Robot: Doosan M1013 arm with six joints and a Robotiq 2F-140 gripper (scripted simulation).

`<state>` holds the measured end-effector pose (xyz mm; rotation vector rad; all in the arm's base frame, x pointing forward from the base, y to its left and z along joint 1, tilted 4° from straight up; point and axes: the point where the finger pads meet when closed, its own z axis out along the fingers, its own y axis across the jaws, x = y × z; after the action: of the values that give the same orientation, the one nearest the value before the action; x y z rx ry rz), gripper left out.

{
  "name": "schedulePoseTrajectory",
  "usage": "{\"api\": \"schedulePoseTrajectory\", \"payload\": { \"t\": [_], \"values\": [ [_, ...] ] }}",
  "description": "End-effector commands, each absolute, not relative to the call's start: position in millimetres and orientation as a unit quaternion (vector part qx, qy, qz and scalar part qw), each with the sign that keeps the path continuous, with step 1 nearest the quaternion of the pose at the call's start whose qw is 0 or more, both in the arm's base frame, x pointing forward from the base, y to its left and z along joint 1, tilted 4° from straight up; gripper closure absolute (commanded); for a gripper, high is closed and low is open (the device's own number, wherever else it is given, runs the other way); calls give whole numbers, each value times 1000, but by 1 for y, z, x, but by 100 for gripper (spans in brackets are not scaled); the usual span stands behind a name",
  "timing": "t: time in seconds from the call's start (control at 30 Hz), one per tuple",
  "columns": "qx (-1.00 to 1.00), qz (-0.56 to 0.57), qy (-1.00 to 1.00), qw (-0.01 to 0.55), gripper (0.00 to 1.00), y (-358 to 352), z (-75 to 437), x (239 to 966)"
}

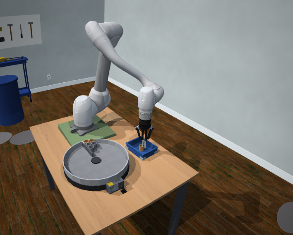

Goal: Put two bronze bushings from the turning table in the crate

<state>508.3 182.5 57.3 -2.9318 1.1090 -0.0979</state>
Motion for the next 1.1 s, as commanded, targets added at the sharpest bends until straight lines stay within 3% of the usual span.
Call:
{"api": "schedulePoseTrajectory", "payload": {
  "t": [0.0, 0.83, 0.87, 1.07],
  "values": [
    [-935, -32, 355, 1, 100, 179, 54, 508],
    [-935, -32, 355, 1, 100, 179, 54, 508],
    [-935, -32, 355, 1, 90, 179, 54, 508],
    [-935, -32, 355, 1, 90, 179, 54, 508]
  ]
}}
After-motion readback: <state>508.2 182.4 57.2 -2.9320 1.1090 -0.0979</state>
